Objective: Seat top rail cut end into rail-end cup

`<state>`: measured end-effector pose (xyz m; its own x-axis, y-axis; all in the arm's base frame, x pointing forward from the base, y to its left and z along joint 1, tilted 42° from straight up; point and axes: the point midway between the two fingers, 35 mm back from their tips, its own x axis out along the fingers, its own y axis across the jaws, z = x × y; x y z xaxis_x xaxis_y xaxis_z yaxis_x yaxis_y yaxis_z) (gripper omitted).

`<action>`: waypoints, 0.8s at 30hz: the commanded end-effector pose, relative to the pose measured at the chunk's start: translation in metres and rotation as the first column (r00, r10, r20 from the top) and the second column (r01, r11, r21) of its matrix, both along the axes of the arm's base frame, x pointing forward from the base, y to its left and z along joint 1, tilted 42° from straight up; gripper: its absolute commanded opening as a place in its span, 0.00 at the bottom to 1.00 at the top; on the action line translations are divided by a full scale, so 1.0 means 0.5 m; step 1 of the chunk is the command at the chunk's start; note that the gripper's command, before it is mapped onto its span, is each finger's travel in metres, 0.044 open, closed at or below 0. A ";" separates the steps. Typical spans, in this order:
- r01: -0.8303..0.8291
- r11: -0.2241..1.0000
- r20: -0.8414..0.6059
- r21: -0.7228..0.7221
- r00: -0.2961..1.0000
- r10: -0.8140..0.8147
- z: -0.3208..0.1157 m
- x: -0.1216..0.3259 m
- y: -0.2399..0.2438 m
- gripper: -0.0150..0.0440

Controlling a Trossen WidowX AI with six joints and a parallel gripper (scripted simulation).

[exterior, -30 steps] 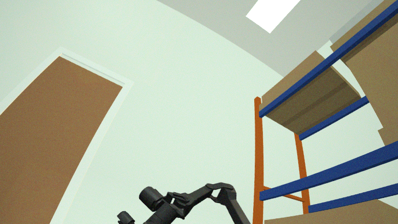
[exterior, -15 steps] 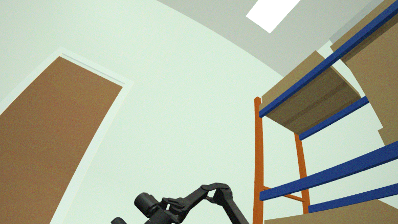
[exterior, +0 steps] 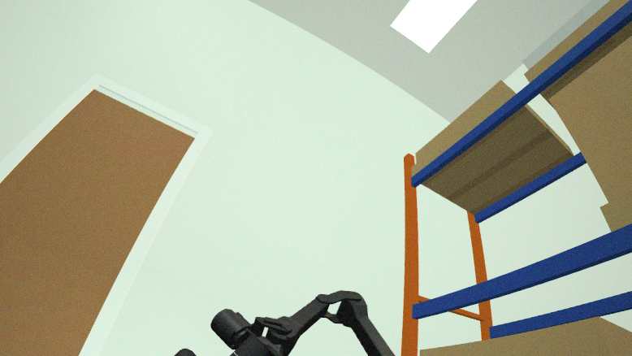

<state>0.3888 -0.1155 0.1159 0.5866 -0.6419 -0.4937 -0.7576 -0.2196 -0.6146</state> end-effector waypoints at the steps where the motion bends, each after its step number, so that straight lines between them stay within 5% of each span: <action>1: -0.003 1.000 -0.003 -0.001 1.000 0.003 0.000 0.000 -0.002 0.38; 6: -0.022 1.000 -0.020 -0.004 1.000 0.022 -0.002 -0.004 -0.001 0.25; 24: -0.133 0.991 -0.122 -0.016 0.984 0.130 -0.008 -0.031 0.000 0.25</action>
<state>0.3756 -0.1146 0.1128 0.6027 -0.5858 -0.5419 -0.7855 -0.3159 -0.5322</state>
